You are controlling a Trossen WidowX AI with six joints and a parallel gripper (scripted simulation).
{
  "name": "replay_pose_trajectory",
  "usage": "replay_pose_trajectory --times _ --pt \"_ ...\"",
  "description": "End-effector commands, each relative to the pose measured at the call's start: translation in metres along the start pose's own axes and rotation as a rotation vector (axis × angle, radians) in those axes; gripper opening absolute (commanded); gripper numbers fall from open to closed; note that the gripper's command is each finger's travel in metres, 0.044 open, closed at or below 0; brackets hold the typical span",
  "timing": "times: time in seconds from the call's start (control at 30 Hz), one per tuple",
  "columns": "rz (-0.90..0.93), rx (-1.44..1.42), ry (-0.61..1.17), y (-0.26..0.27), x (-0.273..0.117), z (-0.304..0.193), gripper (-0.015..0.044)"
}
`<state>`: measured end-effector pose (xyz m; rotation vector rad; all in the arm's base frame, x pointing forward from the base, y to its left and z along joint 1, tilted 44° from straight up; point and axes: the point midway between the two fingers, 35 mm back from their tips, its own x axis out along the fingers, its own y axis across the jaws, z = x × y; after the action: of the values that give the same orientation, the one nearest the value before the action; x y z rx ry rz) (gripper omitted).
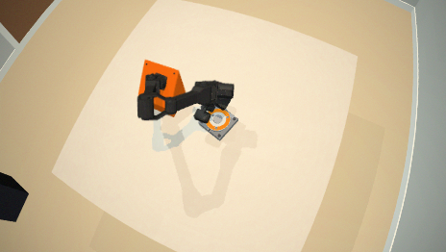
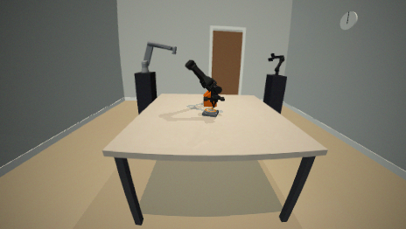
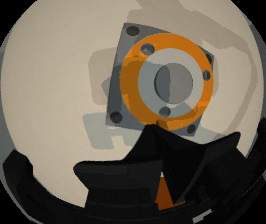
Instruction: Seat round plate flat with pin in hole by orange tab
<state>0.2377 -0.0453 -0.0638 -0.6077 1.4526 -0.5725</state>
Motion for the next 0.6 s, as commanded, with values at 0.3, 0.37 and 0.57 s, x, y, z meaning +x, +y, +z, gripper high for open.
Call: replay_pose_trajectory --times 0.3,0.37,0.57 --pt "-0.013 -0.007 0.014 -0.013 0.002 -0.008 0.0" --pt "-0.013 -0.007 0.014 -0.015 0.002 -0.008 0.0" --pt "-0.013 -0.008 0.015 -0.02 0.002 -0.01 0.0"
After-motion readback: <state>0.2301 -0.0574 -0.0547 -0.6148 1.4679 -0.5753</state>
